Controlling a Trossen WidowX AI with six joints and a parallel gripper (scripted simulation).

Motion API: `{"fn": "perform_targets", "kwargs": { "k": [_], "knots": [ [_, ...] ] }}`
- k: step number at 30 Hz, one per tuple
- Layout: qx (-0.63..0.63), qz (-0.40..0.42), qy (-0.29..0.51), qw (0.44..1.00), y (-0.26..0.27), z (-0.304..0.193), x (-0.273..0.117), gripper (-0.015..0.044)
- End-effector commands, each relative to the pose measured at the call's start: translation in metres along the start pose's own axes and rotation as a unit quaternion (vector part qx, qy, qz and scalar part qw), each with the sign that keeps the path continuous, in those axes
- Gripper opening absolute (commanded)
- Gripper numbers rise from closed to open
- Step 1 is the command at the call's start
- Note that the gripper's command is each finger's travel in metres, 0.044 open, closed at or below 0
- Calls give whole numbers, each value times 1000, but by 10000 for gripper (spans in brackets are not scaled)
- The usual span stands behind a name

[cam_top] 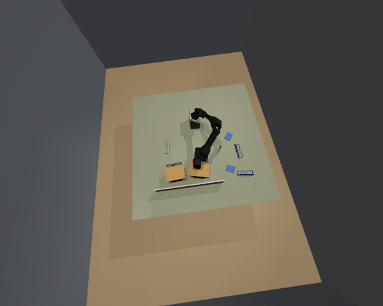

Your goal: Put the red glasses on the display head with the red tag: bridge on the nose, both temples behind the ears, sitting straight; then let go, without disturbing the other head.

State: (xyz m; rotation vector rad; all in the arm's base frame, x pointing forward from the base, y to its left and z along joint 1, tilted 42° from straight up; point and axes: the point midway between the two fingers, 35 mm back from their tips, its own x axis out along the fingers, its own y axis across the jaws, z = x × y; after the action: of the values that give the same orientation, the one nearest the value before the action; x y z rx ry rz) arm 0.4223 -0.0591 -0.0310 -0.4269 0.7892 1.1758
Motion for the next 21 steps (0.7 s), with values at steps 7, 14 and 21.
{"fn": "perform_targets", "kwargs": {
  "k": [7,14,21],
  "knots": [
    [0,0,0,1000,0,0,0,53],
    [0,0,0,1000,0,0,0,107],
    [1,3,6,1000,1,-1,-22,107]
  ]
}}
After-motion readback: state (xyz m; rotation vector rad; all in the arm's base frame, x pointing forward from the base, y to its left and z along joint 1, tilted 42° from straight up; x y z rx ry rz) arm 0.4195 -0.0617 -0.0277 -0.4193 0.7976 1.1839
